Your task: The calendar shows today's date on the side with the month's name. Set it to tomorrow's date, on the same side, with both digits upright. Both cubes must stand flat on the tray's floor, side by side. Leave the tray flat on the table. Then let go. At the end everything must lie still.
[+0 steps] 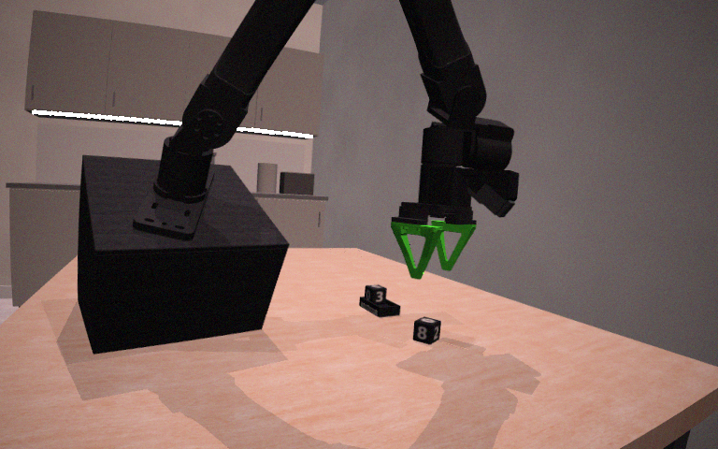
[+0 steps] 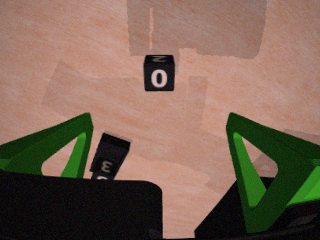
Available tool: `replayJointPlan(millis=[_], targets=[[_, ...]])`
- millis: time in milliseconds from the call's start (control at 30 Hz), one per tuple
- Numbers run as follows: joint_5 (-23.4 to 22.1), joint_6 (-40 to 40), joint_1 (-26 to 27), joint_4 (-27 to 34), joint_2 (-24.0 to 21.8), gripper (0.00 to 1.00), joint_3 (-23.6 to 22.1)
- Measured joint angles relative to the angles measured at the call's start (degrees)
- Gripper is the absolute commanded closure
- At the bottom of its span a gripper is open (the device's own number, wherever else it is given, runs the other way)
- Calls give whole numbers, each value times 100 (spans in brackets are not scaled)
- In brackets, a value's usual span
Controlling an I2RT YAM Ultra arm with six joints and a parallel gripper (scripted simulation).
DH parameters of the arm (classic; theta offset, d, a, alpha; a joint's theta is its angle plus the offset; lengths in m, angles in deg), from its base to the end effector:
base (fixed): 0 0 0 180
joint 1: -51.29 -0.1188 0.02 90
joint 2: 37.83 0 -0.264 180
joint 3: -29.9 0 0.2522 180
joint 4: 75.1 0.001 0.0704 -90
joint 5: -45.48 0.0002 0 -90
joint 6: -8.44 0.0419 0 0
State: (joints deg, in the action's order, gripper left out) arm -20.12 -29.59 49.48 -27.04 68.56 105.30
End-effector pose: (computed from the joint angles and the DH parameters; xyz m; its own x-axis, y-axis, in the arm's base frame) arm 0.3315 -0.0058 0.1356 -0.5654 0.6998 -0.4365 0.8036 0.5867 -0.1002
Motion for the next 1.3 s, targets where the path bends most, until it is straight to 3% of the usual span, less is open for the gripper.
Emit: replayJointPlan(millis=[500, 533, 1300], targets=[[2, -55, 50, -146, 90, 0, -79], [0, -66, 46, -153, 103, 55, -85], [4, -98, 48, -232, 96, 55, -83]])
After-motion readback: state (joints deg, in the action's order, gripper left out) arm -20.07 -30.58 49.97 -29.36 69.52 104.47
